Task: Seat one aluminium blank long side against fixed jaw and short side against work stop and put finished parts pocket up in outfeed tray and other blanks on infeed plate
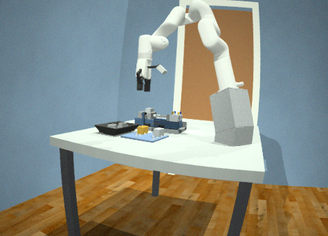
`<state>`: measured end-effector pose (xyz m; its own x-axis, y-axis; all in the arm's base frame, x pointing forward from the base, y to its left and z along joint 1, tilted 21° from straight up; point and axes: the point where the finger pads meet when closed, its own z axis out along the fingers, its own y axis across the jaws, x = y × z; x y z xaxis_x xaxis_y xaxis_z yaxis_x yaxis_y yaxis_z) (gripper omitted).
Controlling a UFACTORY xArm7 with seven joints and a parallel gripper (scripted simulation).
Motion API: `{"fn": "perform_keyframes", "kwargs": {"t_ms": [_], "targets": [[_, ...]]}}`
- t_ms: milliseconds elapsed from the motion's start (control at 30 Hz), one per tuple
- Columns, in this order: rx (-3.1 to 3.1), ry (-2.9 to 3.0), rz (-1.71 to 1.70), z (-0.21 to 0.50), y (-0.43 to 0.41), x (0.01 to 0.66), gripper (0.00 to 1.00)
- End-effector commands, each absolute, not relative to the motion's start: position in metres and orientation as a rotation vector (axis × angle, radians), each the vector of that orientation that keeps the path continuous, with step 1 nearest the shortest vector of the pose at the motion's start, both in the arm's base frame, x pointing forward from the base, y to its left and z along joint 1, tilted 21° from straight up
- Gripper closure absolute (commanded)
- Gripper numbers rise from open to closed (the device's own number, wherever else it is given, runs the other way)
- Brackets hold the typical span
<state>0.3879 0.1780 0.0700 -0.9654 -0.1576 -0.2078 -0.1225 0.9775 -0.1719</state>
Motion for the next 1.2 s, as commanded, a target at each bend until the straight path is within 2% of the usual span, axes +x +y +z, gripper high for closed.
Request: {"fn": "perform_keyframes", "kwargs": {"t_ms": [0,1167], "targets": [[-0.207,2.896,-0.238,0.07,0.179,0.389,0.0],[-0.215,2.853,-0.289,0.042,0.199,0.374,0.0]]}}
